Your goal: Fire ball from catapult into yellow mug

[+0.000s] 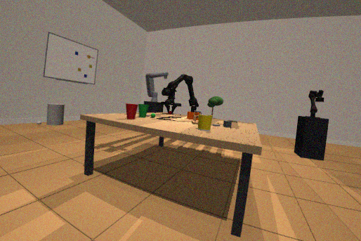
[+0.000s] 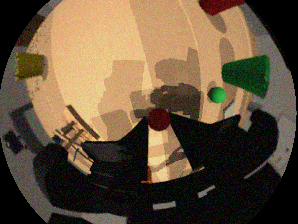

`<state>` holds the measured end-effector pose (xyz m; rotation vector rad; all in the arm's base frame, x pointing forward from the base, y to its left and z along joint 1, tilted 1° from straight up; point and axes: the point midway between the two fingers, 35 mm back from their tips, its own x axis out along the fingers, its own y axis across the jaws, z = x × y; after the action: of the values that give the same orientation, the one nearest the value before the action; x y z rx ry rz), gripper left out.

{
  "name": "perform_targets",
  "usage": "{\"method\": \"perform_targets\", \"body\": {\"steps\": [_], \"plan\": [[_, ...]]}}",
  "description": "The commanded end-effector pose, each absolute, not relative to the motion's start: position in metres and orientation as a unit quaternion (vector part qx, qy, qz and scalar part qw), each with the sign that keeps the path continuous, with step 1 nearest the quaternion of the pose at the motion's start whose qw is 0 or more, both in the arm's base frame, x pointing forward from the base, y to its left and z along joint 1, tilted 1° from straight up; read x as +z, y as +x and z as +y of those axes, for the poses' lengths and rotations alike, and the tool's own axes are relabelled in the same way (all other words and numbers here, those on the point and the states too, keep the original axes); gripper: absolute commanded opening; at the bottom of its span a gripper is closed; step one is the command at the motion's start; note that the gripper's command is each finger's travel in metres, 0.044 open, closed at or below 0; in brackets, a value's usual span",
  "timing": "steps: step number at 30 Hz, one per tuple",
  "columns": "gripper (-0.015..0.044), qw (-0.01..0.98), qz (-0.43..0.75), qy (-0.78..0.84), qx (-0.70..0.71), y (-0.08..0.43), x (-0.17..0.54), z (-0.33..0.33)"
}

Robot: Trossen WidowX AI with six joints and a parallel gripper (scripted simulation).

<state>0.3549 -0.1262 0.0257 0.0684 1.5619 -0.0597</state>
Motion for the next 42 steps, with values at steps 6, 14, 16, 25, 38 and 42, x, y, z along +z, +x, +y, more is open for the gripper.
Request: {"method": "perform_targets", "body": {"steps": [6, 14, 16, 25, 38, 42], "plan": [[0.0000, 0.716, 0.697, 0.032, -0.029, 0.351, 0.099, -0.120], [0.0000, 0.706, 0.708, 0.021, -0.012, 0.349, 0.096, -0.096], [0.0000, 0.700, 0.714, 0.014, -0.002, 0.347, 0.093, -0.083], [0.0000, 0.671, 0.740, -0.019, 0.037, 0.333, 0.082, -0.026], [0.0000, 0.624, 0.774, -0.076, 0.082, 0.297, 0.069, 0.044], [0.0000, 0.608, 0.782, -0.096, 0.093, 0.284, 0.066, 0.062]]}}
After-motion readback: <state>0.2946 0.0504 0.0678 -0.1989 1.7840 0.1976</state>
